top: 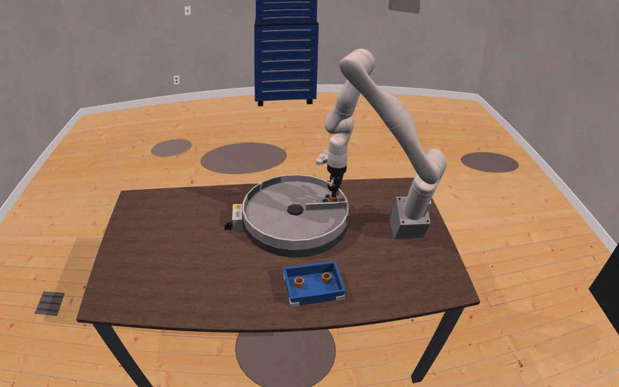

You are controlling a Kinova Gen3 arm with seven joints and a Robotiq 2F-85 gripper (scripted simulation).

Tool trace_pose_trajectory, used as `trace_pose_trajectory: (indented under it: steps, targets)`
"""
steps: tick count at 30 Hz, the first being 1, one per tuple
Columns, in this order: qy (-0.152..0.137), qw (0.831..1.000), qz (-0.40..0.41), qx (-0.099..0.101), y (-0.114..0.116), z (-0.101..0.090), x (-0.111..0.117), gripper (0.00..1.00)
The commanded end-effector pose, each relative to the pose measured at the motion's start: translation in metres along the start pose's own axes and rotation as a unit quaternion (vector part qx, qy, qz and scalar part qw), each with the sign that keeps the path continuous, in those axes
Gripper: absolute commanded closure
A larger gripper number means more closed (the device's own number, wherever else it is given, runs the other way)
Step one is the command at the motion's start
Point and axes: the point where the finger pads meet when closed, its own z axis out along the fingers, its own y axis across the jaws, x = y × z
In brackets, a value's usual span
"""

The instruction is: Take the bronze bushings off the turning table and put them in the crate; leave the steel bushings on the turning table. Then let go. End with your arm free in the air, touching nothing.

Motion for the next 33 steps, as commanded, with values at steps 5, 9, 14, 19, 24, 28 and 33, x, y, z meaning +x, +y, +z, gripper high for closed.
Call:
trace_pose_trajectory:
  steps: [5,9,14,19,24,28,33]
  targets:
    - [0.001,1.0,0.0,0.0,0.0,-0.005,0.001,1.0]
    - [0.001,1.0,0.0,0.0,0.0,-0.008,0.001,1.0]
    - [0.001,1.0,0.0,0.0,0.0,-0.008,0.001,1.0]
    - [0.001,1.0,0.0,0.0,0.0,-0.008,0.001,1.0]
    - [0.001,1.0,0.0,0.0,0.0,-0.016,0.0,1.0]
    - [0.001,1.0,0.0,0.0,0.0,-0.016,0.0,1.0]
    - [0.001,1.0,0.0,0.0,0.0,-0.016,0.0,1.0]
